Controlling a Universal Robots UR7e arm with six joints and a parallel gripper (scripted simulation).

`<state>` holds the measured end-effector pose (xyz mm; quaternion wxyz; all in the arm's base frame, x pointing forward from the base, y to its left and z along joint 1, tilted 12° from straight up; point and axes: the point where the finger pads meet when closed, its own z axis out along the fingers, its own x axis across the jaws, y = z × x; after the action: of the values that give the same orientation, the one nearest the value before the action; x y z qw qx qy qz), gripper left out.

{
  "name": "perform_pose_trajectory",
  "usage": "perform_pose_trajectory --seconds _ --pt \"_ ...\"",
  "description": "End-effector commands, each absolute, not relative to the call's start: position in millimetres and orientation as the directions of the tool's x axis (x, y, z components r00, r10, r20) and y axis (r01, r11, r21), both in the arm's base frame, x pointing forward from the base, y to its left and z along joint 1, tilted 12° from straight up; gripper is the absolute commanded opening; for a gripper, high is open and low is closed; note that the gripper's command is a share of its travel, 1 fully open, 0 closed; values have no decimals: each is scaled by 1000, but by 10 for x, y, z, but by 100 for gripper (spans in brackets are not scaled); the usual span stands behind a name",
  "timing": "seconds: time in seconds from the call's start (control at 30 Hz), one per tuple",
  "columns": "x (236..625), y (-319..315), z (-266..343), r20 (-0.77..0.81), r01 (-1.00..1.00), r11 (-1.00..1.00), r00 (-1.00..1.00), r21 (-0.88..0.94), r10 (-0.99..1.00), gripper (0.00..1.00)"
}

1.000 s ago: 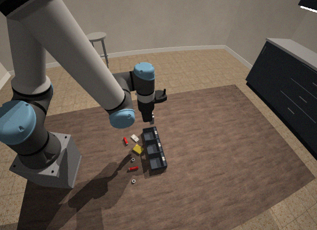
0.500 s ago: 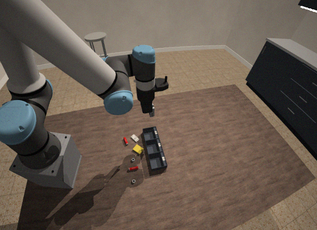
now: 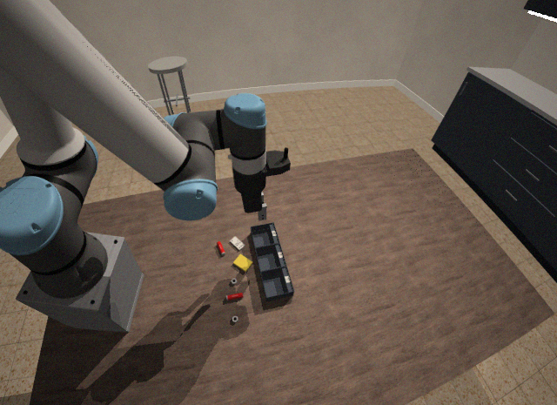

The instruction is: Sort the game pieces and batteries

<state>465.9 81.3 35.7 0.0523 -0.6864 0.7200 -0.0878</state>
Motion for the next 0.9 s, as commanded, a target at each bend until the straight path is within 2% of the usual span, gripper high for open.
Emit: perform_pose_trajectory --seconds 0.0,0.87 --pt "4456 492 108 43 -979 42 -52 -202 -998 60" --pt "3635 -741 -844 44 -979 42 -52 -201 -998 60"
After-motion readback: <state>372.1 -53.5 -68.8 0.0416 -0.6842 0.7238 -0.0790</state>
